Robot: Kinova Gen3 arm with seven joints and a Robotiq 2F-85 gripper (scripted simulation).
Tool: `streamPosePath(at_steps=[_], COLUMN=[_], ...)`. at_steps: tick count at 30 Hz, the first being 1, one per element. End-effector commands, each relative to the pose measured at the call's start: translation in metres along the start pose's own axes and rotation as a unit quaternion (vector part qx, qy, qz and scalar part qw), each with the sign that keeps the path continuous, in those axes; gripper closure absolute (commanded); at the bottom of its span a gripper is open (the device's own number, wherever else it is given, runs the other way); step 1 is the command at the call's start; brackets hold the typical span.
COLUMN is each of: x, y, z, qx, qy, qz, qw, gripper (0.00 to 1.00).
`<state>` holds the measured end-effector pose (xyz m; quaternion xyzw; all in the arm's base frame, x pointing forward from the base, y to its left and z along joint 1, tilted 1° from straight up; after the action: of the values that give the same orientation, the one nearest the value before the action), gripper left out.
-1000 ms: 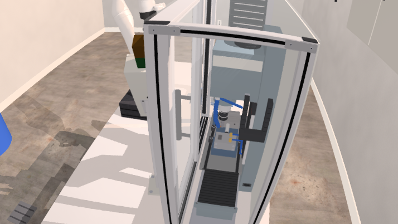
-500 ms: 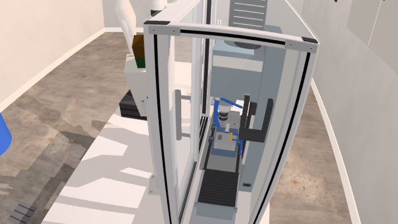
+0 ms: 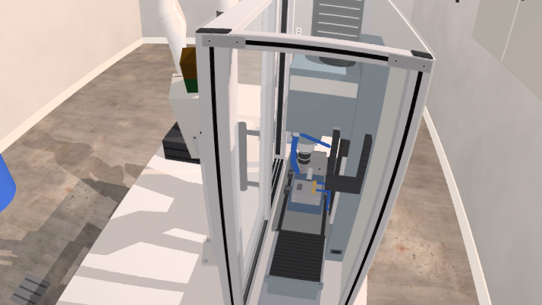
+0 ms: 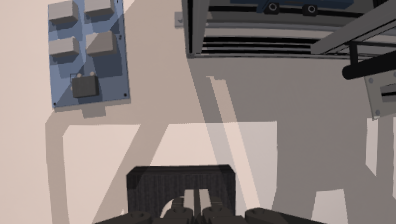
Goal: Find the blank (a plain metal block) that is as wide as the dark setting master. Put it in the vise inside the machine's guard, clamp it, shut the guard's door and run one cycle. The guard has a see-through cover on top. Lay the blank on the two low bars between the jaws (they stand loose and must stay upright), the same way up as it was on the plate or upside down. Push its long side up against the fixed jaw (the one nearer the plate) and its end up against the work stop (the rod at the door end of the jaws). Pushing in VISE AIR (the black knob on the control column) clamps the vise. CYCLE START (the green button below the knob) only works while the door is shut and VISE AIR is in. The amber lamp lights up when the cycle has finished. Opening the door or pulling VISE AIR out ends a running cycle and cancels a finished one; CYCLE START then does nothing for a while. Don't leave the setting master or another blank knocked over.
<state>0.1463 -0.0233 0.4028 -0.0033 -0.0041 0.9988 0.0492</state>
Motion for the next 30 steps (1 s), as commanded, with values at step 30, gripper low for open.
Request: streamPosePath(at_steps=[30], x=[-0.042], y=[-0.086], z=[-0.002], qx=[0.000], qy=[0.000], qz=[0.000], qw=[1.000], gripper=[0.90])
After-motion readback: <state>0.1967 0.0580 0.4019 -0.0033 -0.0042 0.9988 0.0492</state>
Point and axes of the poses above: the point where the finger pads meet when closed, its own z axis back along the fingers, its own y axis across the jaws, x = y × z, the point moved 2 cm from there along z, back along the fingers, and after that the axes turned 6 degrees about -z, right-handed, at the moved point
